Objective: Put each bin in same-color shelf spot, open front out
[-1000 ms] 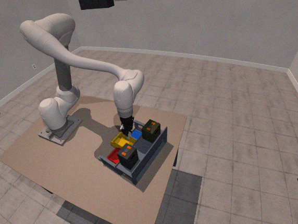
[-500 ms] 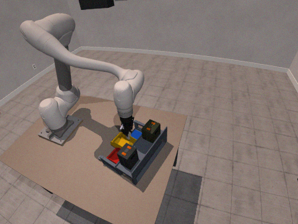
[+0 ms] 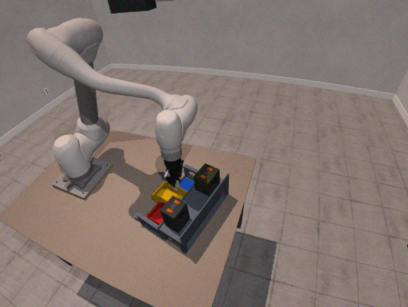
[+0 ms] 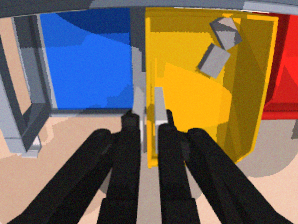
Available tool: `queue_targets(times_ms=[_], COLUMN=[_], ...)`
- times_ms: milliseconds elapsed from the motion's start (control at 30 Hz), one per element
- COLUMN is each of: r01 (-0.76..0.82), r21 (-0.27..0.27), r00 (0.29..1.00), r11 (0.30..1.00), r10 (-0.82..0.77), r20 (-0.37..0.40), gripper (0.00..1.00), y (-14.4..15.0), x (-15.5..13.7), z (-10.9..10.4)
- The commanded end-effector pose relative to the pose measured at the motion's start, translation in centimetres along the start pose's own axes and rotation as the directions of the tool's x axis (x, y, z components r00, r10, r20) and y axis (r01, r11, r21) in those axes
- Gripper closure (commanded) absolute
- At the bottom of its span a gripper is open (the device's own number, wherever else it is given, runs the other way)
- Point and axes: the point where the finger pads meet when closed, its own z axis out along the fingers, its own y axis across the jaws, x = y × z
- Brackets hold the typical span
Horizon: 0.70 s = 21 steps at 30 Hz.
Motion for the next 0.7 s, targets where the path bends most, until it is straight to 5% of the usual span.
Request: queue_targets(times_ms=[0, 667], r01=[0.000, 0.000], r21=[0.000, 0.000], r00=[1.000, 1.000], r11=[1.000, 1.000], r10=[0.000, 0.000], r20=[0.000, 0.000], gripper=[0.85, 0.85], y=[0.0, 0.0], x=[0.0, -0.1], z=[-0.1, -1.6])
